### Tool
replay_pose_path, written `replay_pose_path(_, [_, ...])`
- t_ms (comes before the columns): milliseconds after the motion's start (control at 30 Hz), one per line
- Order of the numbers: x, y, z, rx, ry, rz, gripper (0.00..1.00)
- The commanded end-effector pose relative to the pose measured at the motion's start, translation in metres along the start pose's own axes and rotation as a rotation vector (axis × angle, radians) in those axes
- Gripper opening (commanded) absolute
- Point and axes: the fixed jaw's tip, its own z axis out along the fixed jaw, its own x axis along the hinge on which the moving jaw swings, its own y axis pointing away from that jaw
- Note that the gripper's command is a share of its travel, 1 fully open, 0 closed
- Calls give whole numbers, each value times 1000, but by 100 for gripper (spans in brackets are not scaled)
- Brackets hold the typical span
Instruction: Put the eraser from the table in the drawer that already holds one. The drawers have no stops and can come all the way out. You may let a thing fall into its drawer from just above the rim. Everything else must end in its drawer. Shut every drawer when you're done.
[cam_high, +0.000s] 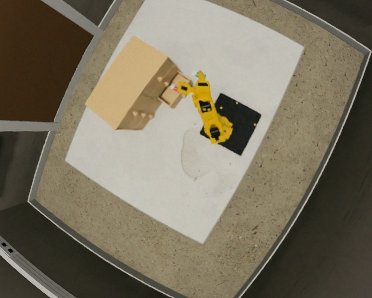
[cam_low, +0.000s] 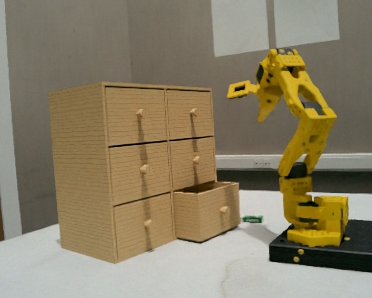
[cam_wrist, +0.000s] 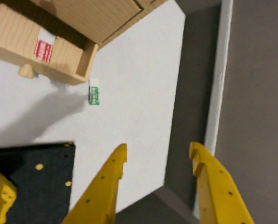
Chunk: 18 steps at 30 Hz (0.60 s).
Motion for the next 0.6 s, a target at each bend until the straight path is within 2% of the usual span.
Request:
replay_pose_path(0, [0,-5,5,-14,11,-120,27])
replay_pose_path(133, [1,-6,12,-47,20,-242,27])
replay_pose_path(200, [1,-6,12,-47,20,-242,27])
replay_pose_path(567, [3,-9,32,-144,23,-576,27])
